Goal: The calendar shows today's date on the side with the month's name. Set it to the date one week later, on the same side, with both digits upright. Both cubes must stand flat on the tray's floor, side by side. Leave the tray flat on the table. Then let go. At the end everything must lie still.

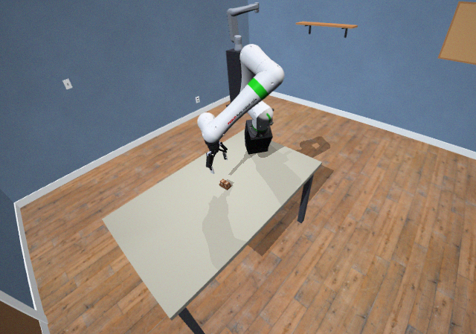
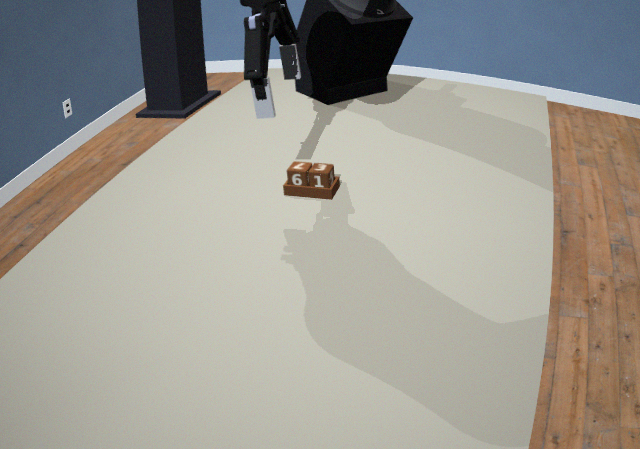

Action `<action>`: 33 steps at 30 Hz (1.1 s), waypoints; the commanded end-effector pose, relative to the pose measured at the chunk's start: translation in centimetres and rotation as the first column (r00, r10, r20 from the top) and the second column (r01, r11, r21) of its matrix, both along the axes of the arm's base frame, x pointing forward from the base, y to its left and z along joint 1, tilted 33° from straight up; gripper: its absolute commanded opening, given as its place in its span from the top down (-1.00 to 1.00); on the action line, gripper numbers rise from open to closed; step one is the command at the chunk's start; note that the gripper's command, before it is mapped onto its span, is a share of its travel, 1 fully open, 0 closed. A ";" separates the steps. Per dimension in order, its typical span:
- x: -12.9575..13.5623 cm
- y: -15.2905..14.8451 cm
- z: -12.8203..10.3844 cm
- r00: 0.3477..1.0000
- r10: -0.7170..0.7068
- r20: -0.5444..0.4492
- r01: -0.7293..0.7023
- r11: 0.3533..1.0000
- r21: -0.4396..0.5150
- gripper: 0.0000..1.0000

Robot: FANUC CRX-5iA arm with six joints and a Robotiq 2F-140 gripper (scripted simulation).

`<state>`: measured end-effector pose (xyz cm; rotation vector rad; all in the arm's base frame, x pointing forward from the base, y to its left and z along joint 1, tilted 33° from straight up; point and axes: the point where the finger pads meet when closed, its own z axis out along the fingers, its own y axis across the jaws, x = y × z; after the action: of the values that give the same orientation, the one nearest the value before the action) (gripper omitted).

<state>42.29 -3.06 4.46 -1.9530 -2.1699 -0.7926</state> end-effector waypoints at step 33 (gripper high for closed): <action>1.0 2.3 1.5 0.987 0.069 0.145 -0.059 0.995 -0.076 -1.00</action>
<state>43.23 -0.75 6.08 -2.0048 -2.2401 -0.8771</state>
